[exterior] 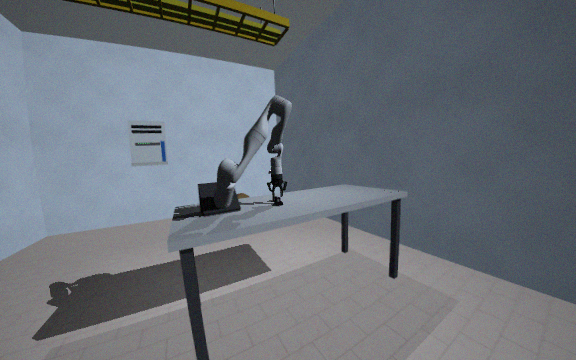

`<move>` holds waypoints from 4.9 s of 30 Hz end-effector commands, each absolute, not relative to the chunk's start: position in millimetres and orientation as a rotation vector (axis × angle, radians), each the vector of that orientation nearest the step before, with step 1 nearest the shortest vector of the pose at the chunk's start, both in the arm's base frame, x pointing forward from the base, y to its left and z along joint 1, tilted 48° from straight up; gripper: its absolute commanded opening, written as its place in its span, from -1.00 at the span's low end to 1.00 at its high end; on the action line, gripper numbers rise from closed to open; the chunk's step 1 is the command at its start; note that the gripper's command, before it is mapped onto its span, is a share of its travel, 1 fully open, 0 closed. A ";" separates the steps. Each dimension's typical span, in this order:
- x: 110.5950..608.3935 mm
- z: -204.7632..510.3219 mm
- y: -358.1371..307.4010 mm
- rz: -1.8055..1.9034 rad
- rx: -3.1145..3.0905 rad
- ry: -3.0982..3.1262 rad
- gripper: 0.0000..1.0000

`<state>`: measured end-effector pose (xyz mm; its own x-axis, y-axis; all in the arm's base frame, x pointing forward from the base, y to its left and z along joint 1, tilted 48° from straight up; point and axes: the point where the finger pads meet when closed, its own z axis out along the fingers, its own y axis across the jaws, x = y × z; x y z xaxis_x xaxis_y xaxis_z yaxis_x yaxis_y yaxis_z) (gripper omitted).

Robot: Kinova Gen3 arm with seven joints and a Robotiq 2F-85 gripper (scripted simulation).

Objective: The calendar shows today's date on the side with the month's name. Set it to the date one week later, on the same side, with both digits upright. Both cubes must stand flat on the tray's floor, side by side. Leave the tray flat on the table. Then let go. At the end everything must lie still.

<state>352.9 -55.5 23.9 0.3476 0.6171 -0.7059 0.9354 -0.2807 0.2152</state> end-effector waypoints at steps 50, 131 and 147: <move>350.0 8.9 -72.3 -0.677 2.000 1.348 -0.03; 356.9 76.2 1.3 -0.676 2.001 1.346 -0.43; 355.2 77.7 -2.1 -0.648 2.039 1.259 -0.43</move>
